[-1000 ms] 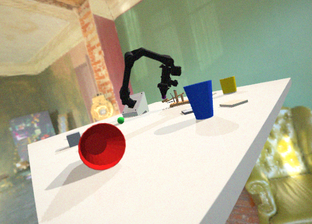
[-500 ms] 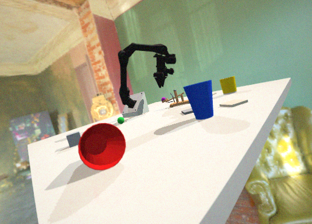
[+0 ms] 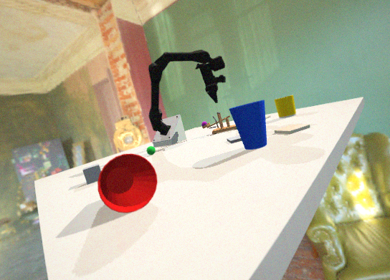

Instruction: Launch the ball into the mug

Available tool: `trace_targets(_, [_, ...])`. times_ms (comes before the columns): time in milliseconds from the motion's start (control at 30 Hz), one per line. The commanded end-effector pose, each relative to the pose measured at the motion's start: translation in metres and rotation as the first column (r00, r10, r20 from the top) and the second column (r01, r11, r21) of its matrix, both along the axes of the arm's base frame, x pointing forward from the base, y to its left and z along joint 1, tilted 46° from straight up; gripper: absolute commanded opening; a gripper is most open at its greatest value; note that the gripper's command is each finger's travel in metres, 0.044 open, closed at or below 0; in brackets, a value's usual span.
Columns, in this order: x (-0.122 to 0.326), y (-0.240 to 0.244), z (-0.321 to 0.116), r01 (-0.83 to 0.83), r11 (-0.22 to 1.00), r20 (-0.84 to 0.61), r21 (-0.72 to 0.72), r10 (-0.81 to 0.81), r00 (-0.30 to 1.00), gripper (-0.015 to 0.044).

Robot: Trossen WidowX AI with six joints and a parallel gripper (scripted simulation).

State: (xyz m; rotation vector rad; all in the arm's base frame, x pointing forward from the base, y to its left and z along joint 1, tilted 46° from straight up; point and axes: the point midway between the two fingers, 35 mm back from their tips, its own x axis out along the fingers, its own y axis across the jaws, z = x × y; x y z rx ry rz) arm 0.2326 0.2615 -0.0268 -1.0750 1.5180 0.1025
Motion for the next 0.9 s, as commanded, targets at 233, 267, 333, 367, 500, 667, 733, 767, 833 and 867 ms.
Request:
trace_targets(233, [0.073, 0.069, -0.01, -0.273, 0.946, 0.173, 0.176, 0.243, 0.954, 0.044])
trace_targets(267, [0.08, 0.075, -0.009, -0.298, 0.937, 0.195, 0.185, 0.262, 0.945, 0.044])
trace_targets(333, [0.095, 0.088, -0.006, -0.347, 0.917, 0.241, 0.197, 0.297, 0.924, 0.044])
trace_targets(367, [0.102, 0.093, -0.004, -0.371, 0.907, 0.265, 0.201, 0.314, 0.912, 0.044])
trace_targets(500, [0.131, 0.116, 0.006, -0.46, 0.865, 0.361, 0.2, 0.372, 0.855, 0.044])
trace_targets(667, [0.161, 0.136, 0.022, -0.543, 0.822, 0.464, 0.172, 0.419, 0.781, 0.044])
trace_targets(733, [0.162, 0.137, 0.023, -0.546, 0.82, 0.467, 0.17, 0.421, 0.778, 0.044])
trace_targets(767, [0.162, 0.137, 0.023, -0.546, 0.82, 0.467, 0.17, 0.421, 0.778, 0.044])
trace_targets(833, [0.162, 0.137, 0.023, -0.546, 0.82, 0.467, 0.17, 0.421, 0.778, 0.044])
trace_targets(867, [0.162, 0.137, 0.023, -0.546, 0.82, 0.467, 0.17, 0.421, 0.778, 0.044])
